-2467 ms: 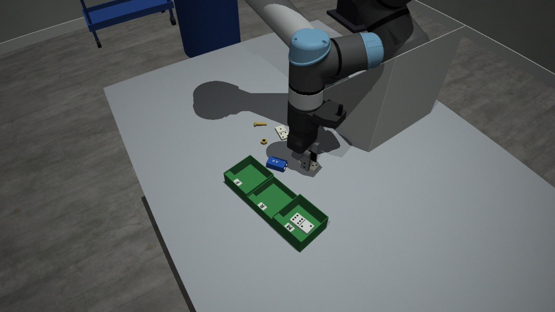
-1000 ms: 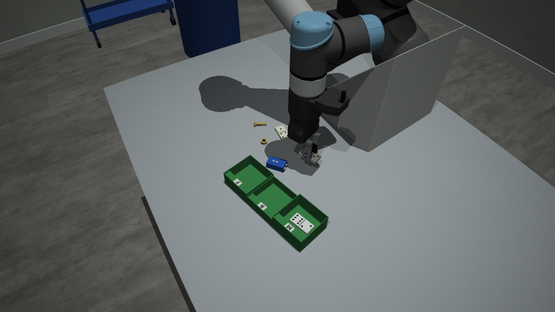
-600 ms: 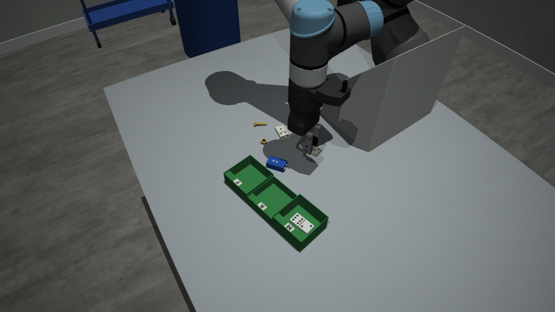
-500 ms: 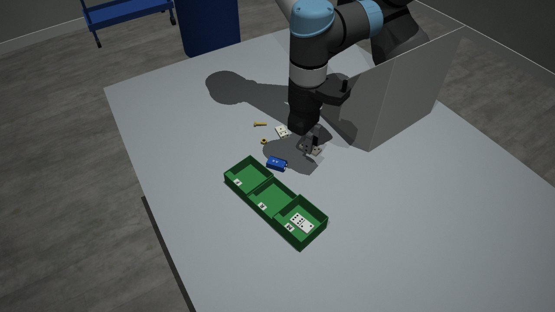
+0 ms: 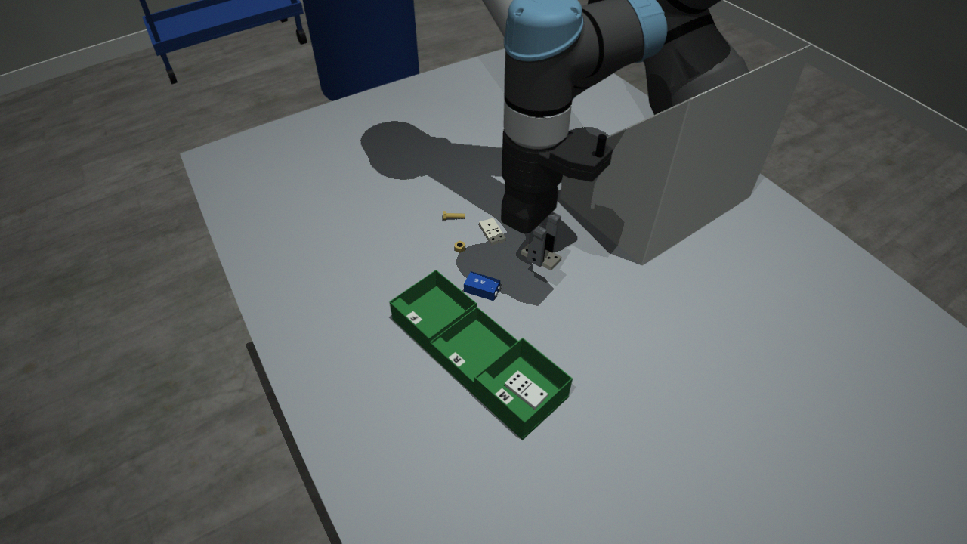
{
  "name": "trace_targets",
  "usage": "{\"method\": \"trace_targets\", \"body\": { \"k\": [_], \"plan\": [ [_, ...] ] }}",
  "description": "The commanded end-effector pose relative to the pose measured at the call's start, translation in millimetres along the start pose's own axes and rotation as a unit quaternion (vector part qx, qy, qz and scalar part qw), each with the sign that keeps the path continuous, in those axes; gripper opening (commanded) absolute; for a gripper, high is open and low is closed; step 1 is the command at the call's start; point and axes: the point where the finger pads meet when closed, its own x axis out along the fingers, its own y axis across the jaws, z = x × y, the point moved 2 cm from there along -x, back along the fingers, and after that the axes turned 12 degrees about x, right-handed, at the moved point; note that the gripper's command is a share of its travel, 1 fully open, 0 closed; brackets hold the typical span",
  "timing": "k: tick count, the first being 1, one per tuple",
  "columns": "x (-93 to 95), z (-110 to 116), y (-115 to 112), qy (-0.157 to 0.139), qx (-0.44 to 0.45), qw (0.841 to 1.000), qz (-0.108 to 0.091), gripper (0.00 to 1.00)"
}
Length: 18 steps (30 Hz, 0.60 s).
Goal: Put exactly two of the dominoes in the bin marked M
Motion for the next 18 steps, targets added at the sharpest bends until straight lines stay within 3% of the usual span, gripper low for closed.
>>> {"method": "trace_targets", "body": {
  "k": [1,12,18],
  "plan": [
    [-1.4,-11.8,13.3,0.000,0.000,1.000,0.000,0.49],
    [-1.4,-56.0,62.4,0.000,0.000,1.000,0.000,0.49],
    [-1.5,-64.7,72.0,0.000,0.000,1.000,0.000,0.49]
  ]
}}
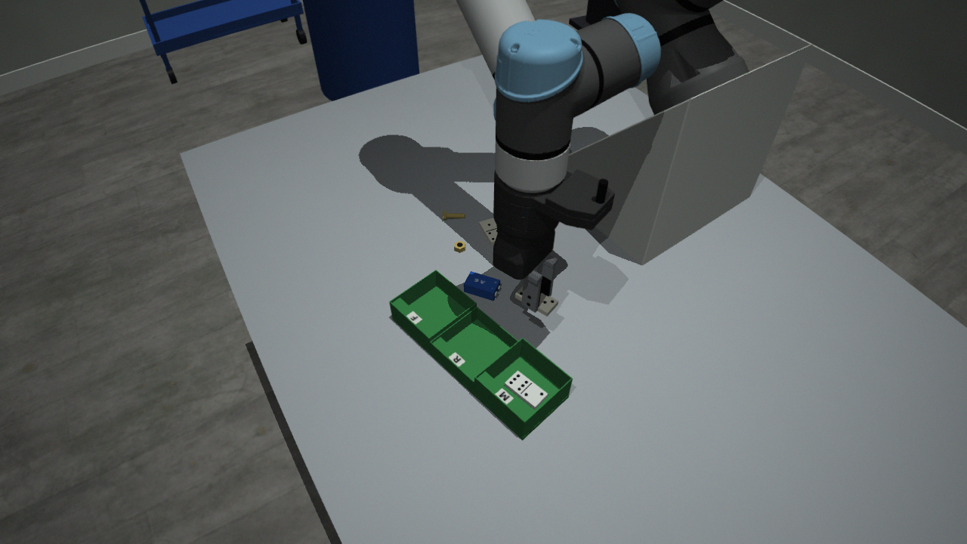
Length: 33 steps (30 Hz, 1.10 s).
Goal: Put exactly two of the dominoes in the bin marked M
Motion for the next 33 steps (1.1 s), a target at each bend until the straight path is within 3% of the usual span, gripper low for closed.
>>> {"method": "trace_targets", "body": {
  "k": [1,4,17,33],
  "plan": [
    [1.0,-11.1,12.9,-0.001,0.001,1.000,-0.003,0.49],
    [1.1,-23.2,26.2,-0.001,0.069,0.998,-0.003,0.49],
    [1.4,-66.5,74.4,-0.001,0.069,0.998,-0.003,0.49],
    [1.4,-68.6,76.8,-0.001,0.069,0.998,-0.003,0.49]
  ]
}}
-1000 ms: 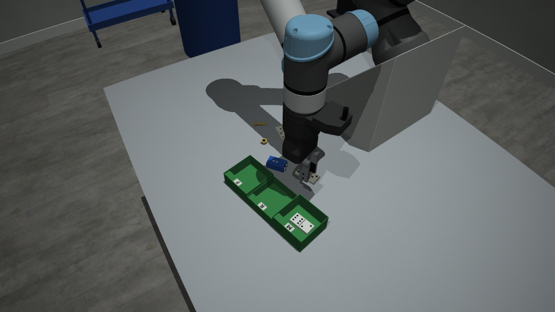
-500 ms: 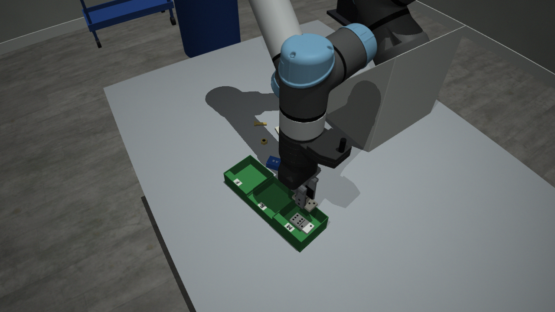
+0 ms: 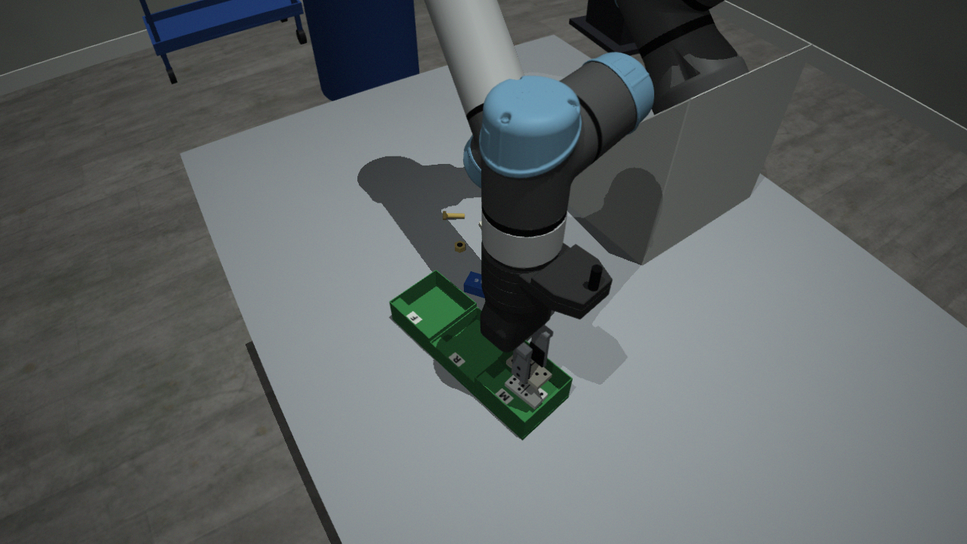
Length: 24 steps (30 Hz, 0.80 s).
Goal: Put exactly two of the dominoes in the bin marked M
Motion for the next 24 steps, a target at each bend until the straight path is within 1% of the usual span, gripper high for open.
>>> {"method": "trace_targets", "body": {
  "k": [1,4,12,14,24],
  "plan": [
    [-0.5,1.9,-1.2,0.000,0.000,1.000,0.000,0.49],
    [-0.5,3.6,-2.7,0.000,0.000,1.000,0.000,0.49],
    [15.5,3.6,-2.6,0.000,0.000,1.000,0.000,0.49],
    [15.5,3.6,-2.6,0.000,0.000,1.000,0.000,0.49],
    [35.5,3.6,-2.6,0.000,0.000,1.000,0.000,0.49]
  ]
}}
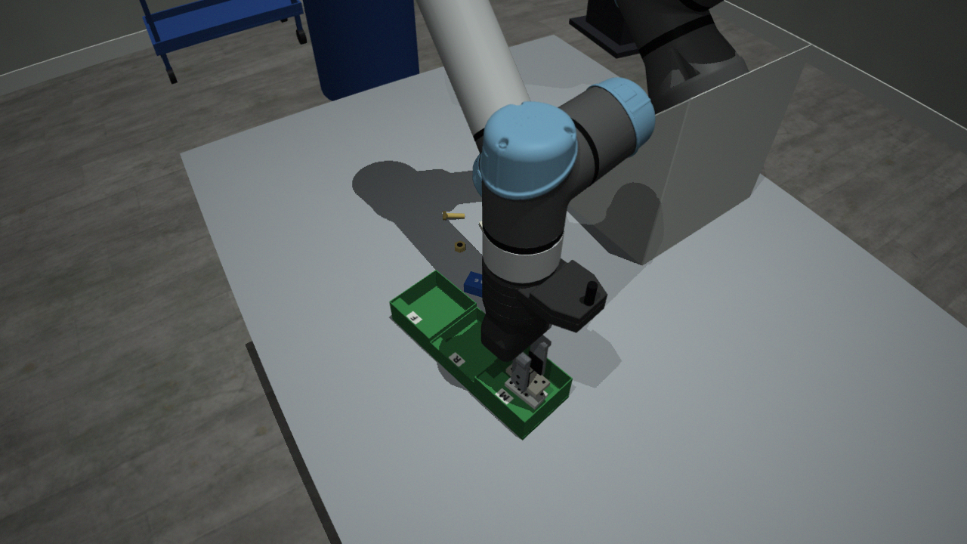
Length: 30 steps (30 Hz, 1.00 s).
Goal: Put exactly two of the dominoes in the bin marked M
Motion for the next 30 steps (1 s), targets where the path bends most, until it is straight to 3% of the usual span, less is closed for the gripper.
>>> {"method": "trace_targets", "body": {
  "k": [1,26,27,30],
  "plan": [
    [11.5,-0.2,0.5,0.000,0.000,1.000,0.001,0.49],
    [17.9,2.2,-1.4,0.000,0.000,1.000,0.001,0.49],
    [17.9,2.2,-1.4,0.000,0.000,1.000,0.001,0.65],
    [17.9,2.2,-1.4,0.000,0.000,1.000,0.001,0.65]
  ]
}}
